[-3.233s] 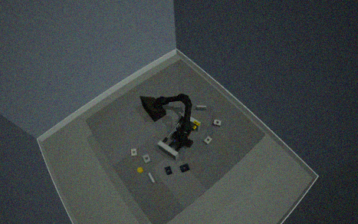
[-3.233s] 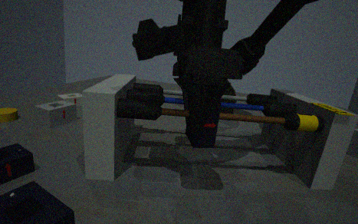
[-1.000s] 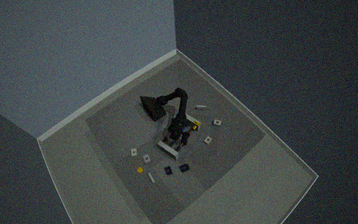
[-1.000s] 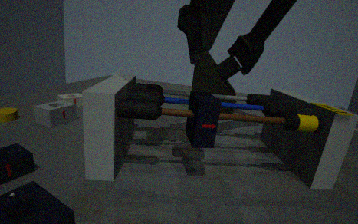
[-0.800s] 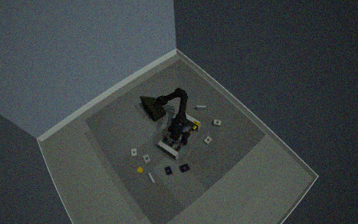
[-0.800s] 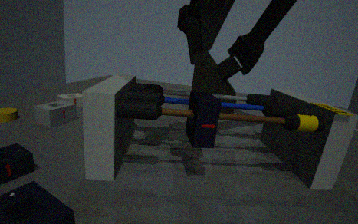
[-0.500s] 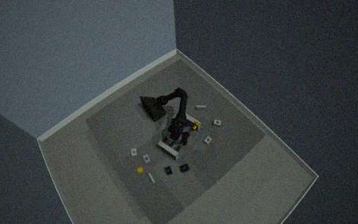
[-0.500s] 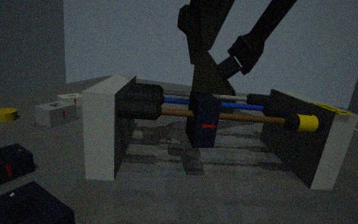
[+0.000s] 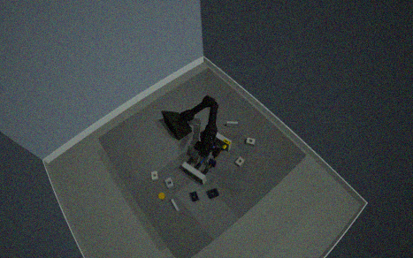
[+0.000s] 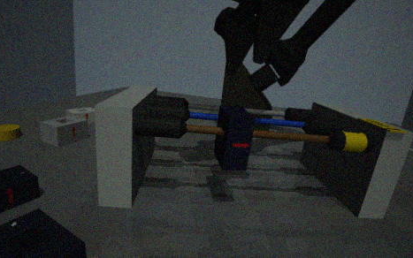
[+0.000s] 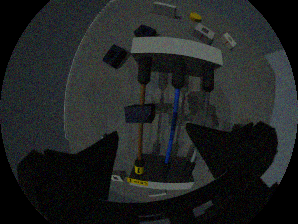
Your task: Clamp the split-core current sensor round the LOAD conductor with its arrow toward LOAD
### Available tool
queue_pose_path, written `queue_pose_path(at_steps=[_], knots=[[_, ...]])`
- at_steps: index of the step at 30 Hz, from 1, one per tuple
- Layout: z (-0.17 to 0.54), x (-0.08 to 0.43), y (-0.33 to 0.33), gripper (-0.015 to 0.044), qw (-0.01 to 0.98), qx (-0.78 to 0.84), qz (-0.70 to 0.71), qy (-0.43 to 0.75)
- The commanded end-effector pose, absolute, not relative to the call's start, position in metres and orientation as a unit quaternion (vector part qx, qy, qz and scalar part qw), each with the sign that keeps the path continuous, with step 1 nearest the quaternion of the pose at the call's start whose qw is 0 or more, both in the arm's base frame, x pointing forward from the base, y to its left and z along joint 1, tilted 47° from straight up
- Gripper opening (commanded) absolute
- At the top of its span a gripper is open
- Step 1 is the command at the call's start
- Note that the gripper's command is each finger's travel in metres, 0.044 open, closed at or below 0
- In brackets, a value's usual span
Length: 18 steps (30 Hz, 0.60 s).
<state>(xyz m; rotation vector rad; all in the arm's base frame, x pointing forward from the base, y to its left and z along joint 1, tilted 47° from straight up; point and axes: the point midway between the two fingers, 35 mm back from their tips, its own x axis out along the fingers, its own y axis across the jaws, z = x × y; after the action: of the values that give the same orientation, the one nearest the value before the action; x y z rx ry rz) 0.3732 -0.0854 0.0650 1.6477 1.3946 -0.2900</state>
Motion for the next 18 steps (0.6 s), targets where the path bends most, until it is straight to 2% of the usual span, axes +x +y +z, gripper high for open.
queue_pose_path(at_steps=[1,12,18], knots=[[0.085,0.362,-0.073,0.0440,0.544,0.629,-0.109,0.544],[0.113,0.315,-0.042,0.0440,0.748,0.503,-0.092,0.424],[0.118,0.294,-0.034,0.0440,0.813,0.455,-0.085,0.353]])
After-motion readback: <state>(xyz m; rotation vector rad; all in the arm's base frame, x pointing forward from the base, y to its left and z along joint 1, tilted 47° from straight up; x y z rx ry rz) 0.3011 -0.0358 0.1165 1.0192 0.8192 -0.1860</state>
